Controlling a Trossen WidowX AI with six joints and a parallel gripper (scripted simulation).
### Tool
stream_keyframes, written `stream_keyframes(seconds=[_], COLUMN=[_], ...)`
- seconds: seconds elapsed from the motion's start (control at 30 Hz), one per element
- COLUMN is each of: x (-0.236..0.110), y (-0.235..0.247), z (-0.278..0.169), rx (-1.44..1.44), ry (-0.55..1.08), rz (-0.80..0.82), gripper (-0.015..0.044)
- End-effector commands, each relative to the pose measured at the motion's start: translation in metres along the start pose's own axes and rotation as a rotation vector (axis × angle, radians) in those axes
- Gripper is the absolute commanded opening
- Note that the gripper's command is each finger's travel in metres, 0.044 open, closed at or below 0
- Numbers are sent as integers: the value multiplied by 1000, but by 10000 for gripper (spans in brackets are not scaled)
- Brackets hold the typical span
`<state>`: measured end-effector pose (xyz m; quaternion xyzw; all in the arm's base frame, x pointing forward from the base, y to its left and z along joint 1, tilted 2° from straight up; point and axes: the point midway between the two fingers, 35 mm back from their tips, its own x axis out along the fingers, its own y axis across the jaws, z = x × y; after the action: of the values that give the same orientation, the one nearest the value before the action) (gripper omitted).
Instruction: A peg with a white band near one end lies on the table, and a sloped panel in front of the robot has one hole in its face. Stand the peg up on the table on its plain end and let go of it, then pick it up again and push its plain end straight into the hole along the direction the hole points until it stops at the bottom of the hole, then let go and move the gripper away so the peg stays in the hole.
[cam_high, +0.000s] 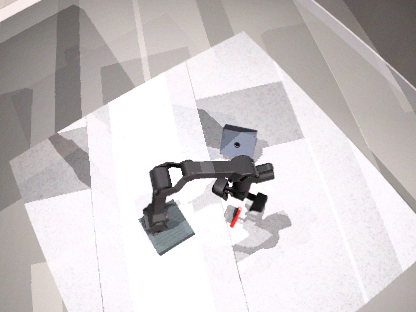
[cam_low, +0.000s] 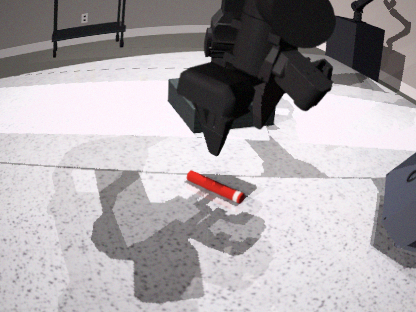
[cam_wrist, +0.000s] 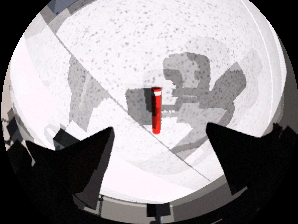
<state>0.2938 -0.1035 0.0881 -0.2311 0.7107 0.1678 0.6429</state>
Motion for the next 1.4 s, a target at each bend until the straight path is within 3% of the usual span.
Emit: stream_keyframes(seconds=[0.0,1.37], x=[7,73], y=[0,0], z=[-1,10], rx=[-6,-6], ry=[12,13], rz=[6,6], gripper=[440,440])
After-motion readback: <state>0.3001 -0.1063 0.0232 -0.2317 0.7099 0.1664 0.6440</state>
